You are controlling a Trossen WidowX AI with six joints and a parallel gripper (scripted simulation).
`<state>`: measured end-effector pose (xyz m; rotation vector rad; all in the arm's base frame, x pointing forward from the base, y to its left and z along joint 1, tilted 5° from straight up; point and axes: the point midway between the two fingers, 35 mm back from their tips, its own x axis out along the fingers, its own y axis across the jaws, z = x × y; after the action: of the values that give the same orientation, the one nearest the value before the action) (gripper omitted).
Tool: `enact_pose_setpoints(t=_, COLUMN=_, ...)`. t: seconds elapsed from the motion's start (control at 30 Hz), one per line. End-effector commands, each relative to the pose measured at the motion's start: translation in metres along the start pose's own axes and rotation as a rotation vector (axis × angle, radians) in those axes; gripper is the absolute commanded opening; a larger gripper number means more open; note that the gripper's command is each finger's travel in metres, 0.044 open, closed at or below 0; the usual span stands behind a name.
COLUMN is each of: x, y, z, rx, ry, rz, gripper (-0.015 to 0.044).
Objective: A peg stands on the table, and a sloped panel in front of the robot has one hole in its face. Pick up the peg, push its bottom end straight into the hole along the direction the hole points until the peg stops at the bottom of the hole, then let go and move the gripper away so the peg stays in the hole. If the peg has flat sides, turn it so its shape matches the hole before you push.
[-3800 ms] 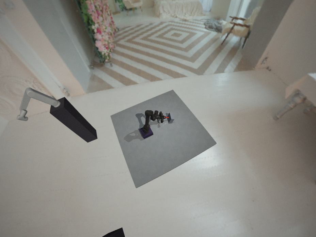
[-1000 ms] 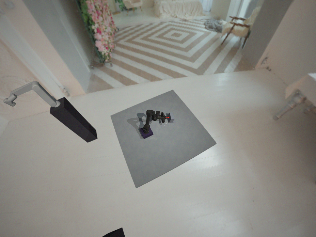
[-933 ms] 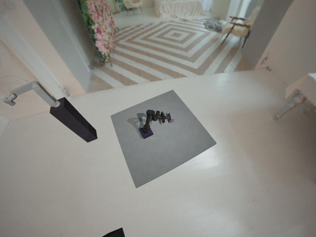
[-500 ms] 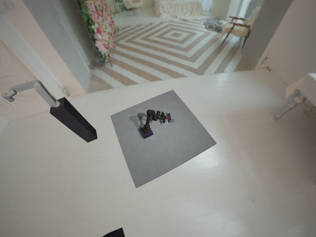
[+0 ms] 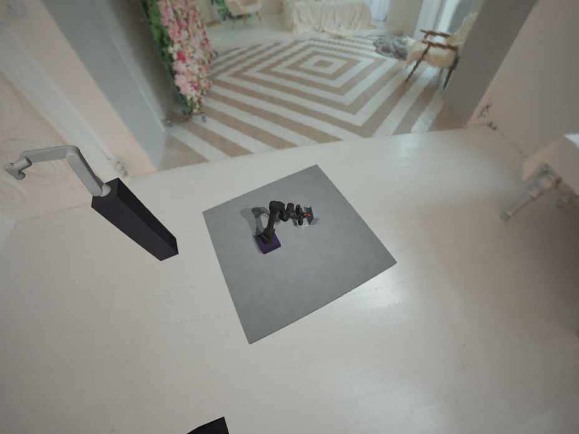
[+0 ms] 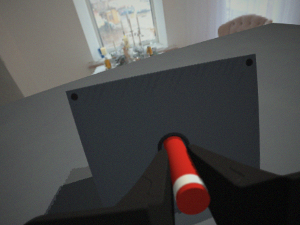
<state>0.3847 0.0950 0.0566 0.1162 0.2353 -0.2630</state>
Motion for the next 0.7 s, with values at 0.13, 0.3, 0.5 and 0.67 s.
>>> enact_pose_setpoints(t=0.13, x=0.000, y=0.000, z=0.000, rx=0.000, ry=0.000, rz=0.000, gripper=0.0157)
enact_pose_setpoints(t=0.3, x=0.000, y=0.000, z=0.000, rx=0.000, ry=0.000, rz=0.000, gripper=0.0289)
enact_pose_setpoints(t=0.5, x=-0.004, y=0.001, z=0.000, rx=0.000, ry=0.002, rz=0.000, gripper=0.0440)
enact_pose_setpoints(t=0.67, x=-0.011, y=0.002, z=0.000, rx=-0.001, ry=0.005, rz=0.000, gripper=0.0440)
